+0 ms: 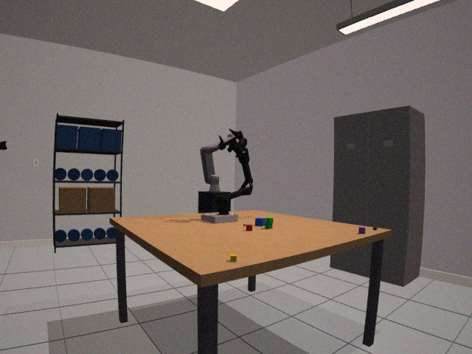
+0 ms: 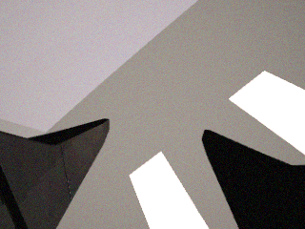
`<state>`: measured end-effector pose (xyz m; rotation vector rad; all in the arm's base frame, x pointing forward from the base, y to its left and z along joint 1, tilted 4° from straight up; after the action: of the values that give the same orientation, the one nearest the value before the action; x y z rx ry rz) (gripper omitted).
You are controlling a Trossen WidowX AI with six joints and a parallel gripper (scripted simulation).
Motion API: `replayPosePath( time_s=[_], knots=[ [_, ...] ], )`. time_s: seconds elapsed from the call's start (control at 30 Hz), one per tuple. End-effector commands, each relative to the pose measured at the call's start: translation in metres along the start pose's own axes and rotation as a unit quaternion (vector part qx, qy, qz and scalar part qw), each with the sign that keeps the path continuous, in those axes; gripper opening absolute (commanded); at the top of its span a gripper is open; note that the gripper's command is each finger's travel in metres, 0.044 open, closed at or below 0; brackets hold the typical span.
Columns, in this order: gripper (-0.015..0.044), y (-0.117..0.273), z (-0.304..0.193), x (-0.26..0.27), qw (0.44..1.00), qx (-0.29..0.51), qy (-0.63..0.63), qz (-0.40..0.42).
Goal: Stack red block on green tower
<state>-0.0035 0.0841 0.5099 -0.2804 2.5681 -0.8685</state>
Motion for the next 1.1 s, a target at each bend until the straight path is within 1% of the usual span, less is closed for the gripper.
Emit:
replayPosePath(
  time_s=[0.0,0.03,0.23,0.47,0.77,1.07],
  knots=[
    [0.0426,-0.002,0.001,0.001,1.0,-0.003,-0.004,0.0],
    [0.044,-0.006,0.003,0.002,1.0,-0.011,-0.017,0.001],
    [0.044,-0.056,0.033,0.018,0.981,-0.106,-0.162,0.016],
    [0.044,-0.106,0.081,0.027,0.923,-0.214,-0.315,0.058],
    [0.044,-0.15,0.156,0.02,0.805,-0.333,-0.47,0.144],
    [0.044,-0.169,0.24,-0.004,0.657,-0.424,-0.565,0.263]
  ],
)
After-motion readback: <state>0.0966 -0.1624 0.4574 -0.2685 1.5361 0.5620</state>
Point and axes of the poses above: the point midway between the two fingers, 35 mm back from their tips, its own y axis back along the fingers, its own x axis across the jaws, z = x × y, the point moved 4 cm from there along y, back along the fingers, and after that the axes turned 11 degrees about y, right-handed, at the moved point
